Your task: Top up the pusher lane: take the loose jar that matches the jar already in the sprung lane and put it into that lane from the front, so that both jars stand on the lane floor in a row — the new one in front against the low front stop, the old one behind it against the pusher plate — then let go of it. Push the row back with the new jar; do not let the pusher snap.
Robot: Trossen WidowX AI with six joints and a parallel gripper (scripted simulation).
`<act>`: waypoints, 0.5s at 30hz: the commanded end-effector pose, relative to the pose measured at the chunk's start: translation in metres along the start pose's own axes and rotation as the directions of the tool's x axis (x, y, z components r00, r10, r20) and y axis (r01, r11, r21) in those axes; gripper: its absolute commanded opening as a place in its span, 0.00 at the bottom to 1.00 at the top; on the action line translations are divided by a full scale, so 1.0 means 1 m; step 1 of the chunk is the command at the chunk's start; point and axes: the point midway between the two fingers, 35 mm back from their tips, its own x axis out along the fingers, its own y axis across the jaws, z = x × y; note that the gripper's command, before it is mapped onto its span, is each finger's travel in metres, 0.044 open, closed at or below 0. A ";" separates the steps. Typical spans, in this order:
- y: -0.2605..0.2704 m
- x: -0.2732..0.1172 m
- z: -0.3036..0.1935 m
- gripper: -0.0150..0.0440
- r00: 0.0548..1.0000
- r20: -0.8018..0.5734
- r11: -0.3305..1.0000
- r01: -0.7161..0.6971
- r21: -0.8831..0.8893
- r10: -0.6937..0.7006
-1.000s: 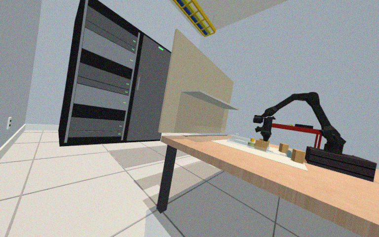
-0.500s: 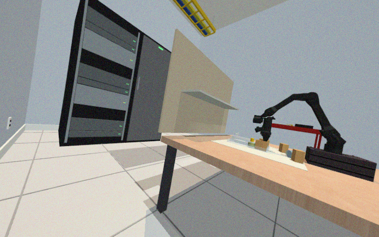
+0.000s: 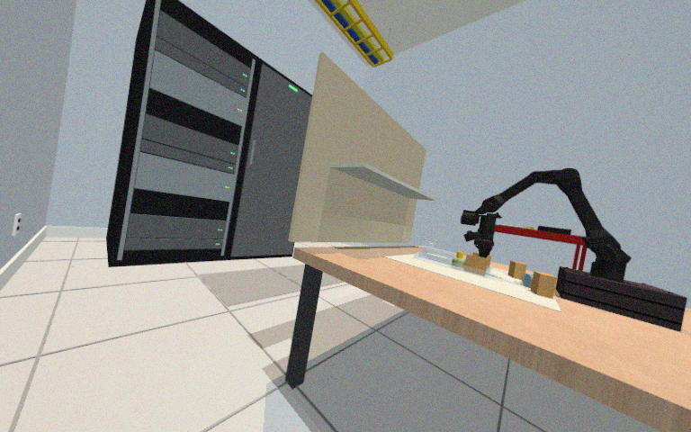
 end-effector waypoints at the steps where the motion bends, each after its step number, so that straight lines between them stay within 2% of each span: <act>1: 0.000 -0.001 0.007 0.25 1.000 0.028 1.000 -0.001 0.004 0.001; 15: 0.000 0.004 0.007 0.25 1.000 0.027 1.000 -0.001 0.004 0.001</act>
